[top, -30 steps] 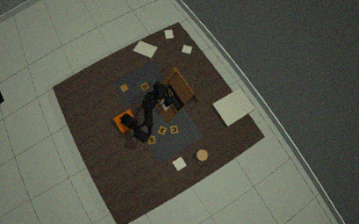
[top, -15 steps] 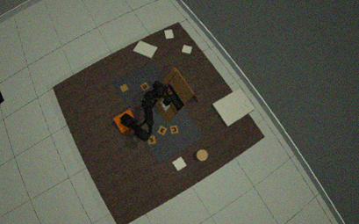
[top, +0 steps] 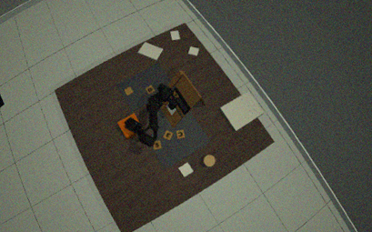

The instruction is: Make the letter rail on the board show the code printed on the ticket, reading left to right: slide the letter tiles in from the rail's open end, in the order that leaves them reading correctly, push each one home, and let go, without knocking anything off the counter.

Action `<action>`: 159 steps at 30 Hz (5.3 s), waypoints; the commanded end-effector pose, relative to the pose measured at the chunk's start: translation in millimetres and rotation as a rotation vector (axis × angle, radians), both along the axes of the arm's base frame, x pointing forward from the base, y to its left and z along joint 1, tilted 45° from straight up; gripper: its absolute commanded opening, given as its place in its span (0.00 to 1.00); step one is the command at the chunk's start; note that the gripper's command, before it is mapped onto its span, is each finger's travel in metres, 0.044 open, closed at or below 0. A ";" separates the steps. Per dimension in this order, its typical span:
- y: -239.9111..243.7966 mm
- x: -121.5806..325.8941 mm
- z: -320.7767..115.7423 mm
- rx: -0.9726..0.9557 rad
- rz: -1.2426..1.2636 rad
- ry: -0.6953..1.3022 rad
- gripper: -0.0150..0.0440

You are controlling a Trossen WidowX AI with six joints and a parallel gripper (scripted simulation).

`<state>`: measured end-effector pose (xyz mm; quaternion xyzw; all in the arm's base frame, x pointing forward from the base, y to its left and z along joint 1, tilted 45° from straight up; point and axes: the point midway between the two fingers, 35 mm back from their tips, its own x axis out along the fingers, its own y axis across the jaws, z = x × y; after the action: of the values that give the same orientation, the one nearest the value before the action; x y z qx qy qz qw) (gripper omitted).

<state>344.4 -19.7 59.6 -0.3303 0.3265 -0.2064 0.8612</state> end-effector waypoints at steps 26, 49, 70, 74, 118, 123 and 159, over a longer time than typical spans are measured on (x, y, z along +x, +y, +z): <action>18.6 -17.0 8.7 0.004 -0.001 -0.007 0.75; 24.3 -25.9 16.1 0.004 -0.001 -0.006 0.75; 24.7 -25.7 15.1 0.002 0.004 0.001 0.25; 24.6 -23.1 14.1 0.012 -0.008 0.017 0.25; -7.4 4.4 43.3 0.103 -0.490 0.475 0.25; -8.7 6.1 42.2 0.103 -0.490 0.475 0.25; -19.9 18.5 35.6 0.103 -0.490 0.474 0.25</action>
<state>360.9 -38.8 96.0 -0.2349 0.5976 -0.3086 0.7017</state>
